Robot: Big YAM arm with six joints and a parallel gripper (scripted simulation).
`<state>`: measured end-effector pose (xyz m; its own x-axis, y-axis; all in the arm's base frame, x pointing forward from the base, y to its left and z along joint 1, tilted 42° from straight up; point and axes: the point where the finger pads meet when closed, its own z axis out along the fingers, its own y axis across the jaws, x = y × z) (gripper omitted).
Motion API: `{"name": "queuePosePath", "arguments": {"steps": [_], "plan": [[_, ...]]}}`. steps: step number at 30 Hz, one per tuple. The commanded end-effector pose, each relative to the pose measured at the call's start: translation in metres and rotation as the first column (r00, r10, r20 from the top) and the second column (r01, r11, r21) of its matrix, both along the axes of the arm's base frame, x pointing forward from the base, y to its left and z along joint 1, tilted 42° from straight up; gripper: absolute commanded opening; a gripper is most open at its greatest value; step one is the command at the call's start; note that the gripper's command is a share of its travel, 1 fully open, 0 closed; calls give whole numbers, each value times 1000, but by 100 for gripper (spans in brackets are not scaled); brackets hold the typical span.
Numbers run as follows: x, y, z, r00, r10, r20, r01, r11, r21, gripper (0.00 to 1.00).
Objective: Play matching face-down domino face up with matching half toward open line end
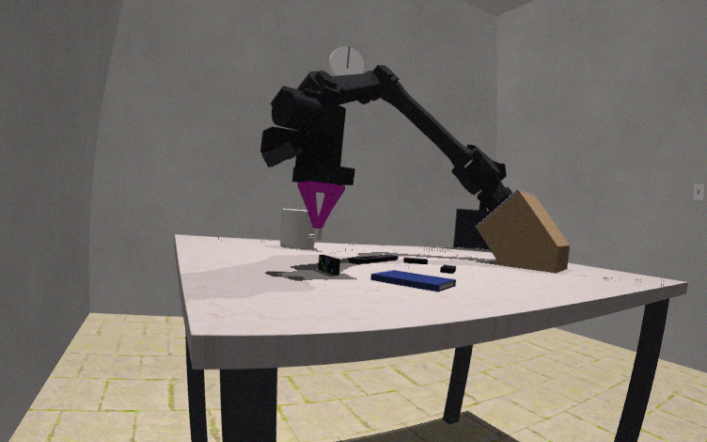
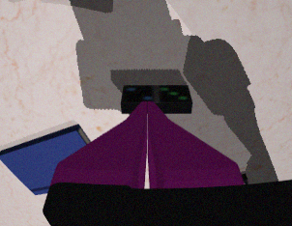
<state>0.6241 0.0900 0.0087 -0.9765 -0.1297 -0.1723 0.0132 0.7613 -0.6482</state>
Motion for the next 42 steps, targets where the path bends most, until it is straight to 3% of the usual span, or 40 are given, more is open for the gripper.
{"name": "queuePosePath", "arguments": {"steps": [1,3,4,13,20,21,30,37,38,42], "plan": [[25,9,23,998,19,56,-20,1000,18,0],[25,9,23,998,19,56,-20,1000,18,0],[5,3,6,1000,6,13,-6,1000,4,0],[26,5,24,998,20,52,-21,1000,15,0],[26,5,24,998,20,52,-21,1000,15,0],[6,0,7,1000,13,4,-13,1000,1,0],[27,2,23,999,14,53,-15,1000,15,0],[27,2,23,999,14,53,-15,1000,15,0],[7,0,7,1000,14,4,-14,1000,1,0],[16,0,14,1000,11,26,-12,1000,7,0]]}}
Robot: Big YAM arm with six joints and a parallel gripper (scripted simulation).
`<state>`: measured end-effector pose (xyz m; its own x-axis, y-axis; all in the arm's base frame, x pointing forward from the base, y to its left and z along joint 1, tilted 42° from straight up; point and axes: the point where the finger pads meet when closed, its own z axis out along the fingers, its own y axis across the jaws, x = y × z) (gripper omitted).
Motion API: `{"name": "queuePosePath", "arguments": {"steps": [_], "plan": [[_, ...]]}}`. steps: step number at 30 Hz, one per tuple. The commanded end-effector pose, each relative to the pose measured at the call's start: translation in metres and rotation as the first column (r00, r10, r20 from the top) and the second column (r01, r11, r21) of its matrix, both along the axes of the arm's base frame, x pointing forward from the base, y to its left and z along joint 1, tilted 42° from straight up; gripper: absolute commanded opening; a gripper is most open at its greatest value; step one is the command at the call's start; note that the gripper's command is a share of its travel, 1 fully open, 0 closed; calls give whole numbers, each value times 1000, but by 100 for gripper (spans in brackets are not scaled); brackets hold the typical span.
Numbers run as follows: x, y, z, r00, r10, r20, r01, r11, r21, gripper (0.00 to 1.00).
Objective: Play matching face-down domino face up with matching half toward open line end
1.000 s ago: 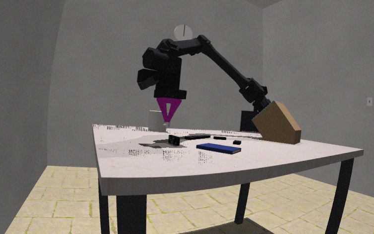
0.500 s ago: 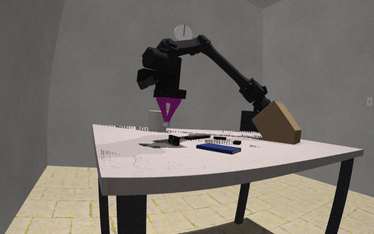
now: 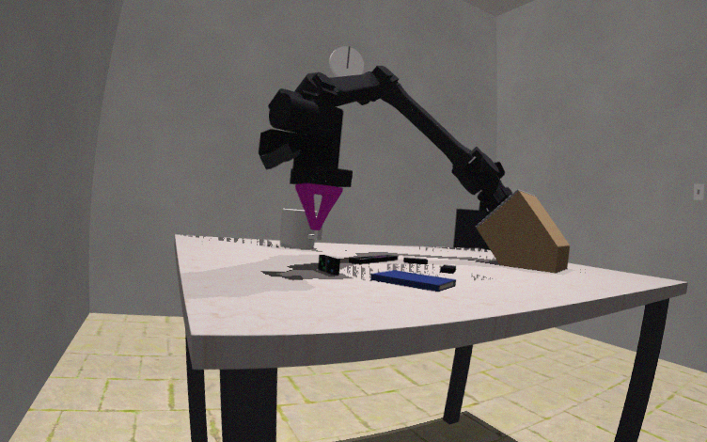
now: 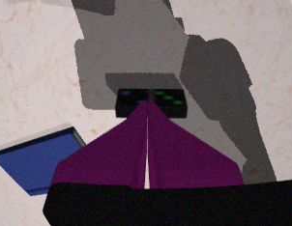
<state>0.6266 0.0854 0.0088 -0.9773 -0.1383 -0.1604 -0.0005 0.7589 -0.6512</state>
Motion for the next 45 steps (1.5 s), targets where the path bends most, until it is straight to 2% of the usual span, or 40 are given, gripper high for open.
{"name": "queuePosePath", "arguments": {"steps": [1,5,12,13,22,29,30,39,45], "plan": [[16,4,16,999,3,43,-3,1000,12,0],[26,4,23,998,0,65,-1,1000,19,0],[26,4,23,998,0,65,-1,1000,19,0],[4,4,7,1000,4,15,-4,1000,5,0],[26,2,23,998,-5,67,4,1000,18,0],[26,2,23,998,-5,67,4,1000,18,0],[7,0,6,1000,1,20,-1,1000,5,0],[32,-17,2,998,-8,64,7,1000,17,0],[32,-17,2,998,-8,64,7,1000,17,0]]}}
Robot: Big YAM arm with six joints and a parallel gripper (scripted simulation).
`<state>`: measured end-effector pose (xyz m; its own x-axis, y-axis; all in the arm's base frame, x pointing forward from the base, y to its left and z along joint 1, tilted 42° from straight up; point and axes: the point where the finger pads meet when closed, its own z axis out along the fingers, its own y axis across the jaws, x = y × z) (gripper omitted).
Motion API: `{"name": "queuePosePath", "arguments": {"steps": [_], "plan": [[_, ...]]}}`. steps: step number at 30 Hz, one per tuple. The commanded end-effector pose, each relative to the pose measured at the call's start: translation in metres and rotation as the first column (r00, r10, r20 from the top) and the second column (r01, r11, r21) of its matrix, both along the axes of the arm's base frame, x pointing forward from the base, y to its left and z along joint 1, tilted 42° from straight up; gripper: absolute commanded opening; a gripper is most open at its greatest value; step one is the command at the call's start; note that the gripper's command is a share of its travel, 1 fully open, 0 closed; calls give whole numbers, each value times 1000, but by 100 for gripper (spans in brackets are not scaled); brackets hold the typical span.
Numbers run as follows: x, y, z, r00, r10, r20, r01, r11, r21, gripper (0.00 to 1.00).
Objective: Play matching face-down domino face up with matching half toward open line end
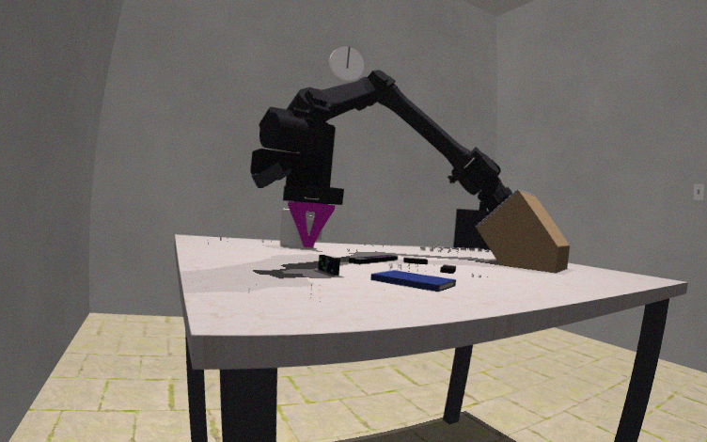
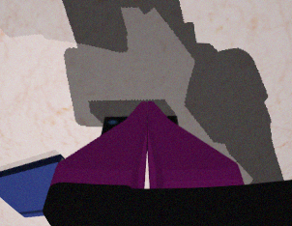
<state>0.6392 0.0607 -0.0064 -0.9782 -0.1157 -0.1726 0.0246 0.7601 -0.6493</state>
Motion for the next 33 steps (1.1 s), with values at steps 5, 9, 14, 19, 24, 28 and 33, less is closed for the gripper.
{"name": "queuePosePath", "arguments": {"steps": [5,9,14,19,24,28,33], "plan": [[10,2,2,1000,14,26,-14,1000,6,0],[17,-3,-2,999,19,39,-19,1000,9,0],[21,-6,-4,999,22,46,-22,1000,11,0],[13,-2,-5,999,19,31,-20,1000,7,0],[14,-6,-8,999,21,29,-21,1000,6,0],[14,-10,-11,999,22,27,-22,1000,6,0],[14,-10,-11,999,22,27,-22,1000,6,0]]}}
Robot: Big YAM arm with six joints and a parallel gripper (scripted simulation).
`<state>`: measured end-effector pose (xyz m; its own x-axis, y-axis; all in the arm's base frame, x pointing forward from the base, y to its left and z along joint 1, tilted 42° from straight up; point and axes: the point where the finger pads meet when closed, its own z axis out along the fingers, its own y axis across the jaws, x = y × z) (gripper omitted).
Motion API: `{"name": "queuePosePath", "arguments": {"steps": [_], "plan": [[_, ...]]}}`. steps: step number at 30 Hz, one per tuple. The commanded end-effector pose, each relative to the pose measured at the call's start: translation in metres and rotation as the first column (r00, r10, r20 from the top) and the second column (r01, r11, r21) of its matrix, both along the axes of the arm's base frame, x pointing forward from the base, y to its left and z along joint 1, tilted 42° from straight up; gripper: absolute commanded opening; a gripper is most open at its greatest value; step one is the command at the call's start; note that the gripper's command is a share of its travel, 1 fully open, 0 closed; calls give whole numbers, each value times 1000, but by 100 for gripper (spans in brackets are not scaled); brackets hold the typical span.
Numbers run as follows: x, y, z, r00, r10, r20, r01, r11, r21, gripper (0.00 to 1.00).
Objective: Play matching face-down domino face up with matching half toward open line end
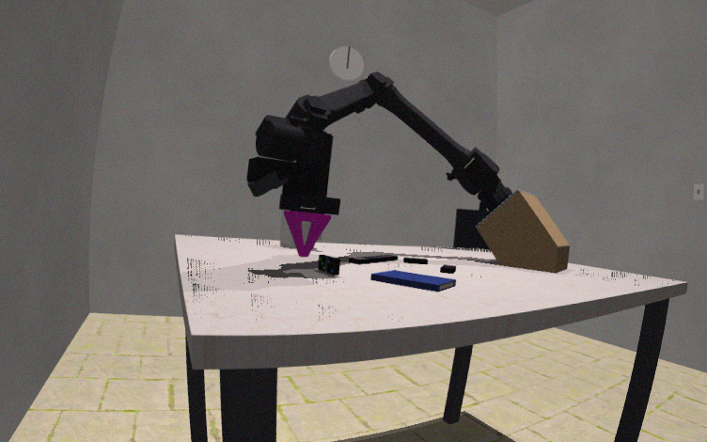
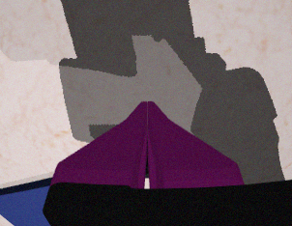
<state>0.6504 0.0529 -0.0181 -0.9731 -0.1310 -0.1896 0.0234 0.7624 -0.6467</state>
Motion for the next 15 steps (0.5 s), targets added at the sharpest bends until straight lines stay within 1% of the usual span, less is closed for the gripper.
{"name": "queuePosePath", "arguments": {"steps": [1,2,3,12,15], "plan": [[3,-2,1,1000,5,9,-5,1000,4,0],[3,-2,1,1000,5,9,-5,1000,4,0],[1,4,4,1000,6,8,-6,1000,2,0],[-4,-5,-6,1000,3,-7,-3,1000,0,0],[-4,-5,-6,1000,3,-7,-3,1000,0,0]]}}
